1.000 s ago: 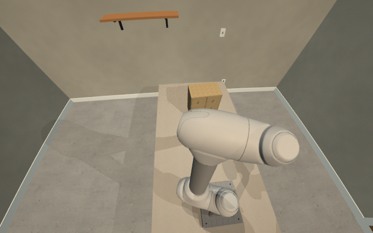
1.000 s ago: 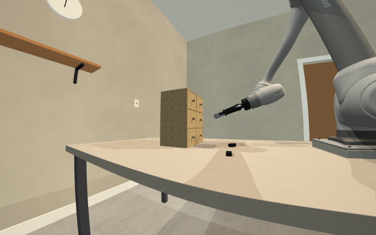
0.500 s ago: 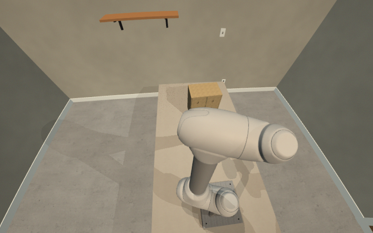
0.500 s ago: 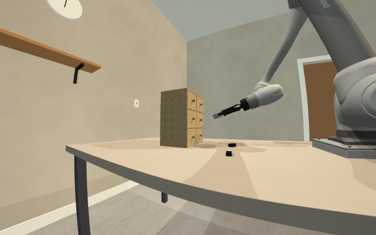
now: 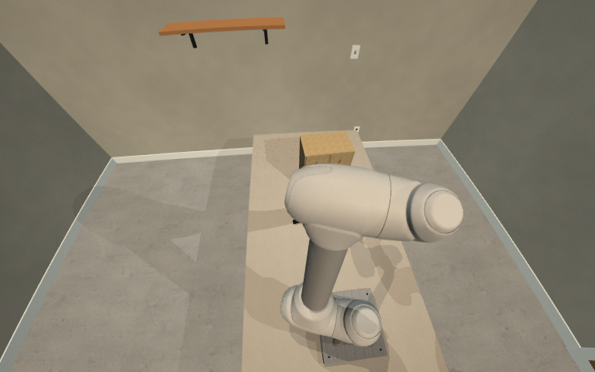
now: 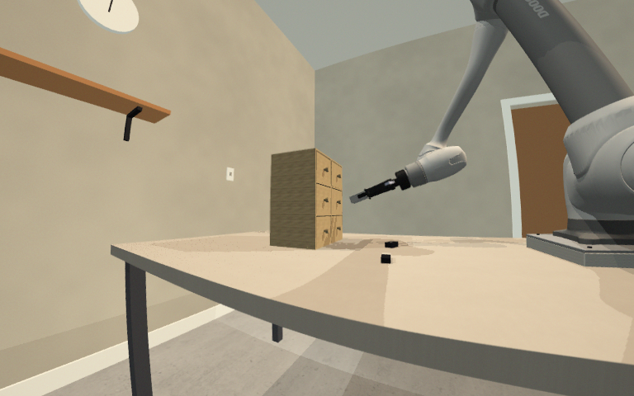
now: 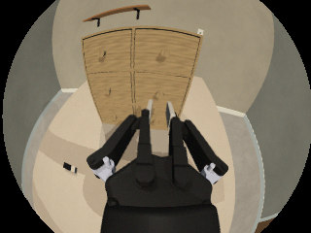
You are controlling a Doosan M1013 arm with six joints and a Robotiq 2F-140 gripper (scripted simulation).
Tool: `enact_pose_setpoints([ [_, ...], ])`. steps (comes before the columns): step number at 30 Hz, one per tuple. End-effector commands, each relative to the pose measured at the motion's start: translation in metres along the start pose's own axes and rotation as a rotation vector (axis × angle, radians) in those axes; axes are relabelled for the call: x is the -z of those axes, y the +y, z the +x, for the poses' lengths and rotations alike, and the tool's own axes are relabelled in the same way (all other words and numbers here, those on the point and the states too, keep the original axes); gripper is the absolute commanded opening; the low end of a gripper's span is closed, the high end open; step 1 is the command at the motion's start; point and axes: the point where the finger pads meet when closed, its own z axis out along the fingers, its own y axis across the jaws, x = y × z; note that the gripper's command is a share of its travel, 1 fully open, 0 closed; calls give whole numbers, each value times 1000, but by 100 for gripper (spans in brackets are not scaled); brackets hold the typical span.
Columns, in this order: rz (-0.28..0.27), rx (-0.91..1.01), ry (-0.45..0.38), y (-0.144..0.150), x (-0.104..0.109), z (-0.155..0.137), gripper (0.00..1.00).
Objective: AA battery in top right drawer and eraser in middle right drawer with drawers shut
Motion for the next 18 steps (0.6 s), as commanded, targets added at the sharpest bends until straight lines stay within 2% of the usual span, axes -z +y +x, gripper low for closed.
enact_pose_setpoints([
  [1,0,0,0,0,-13,1,20],
  [7,0,0,0,0,-21,1,20],
  [18,0,0,0,0,-22,1,20],
])
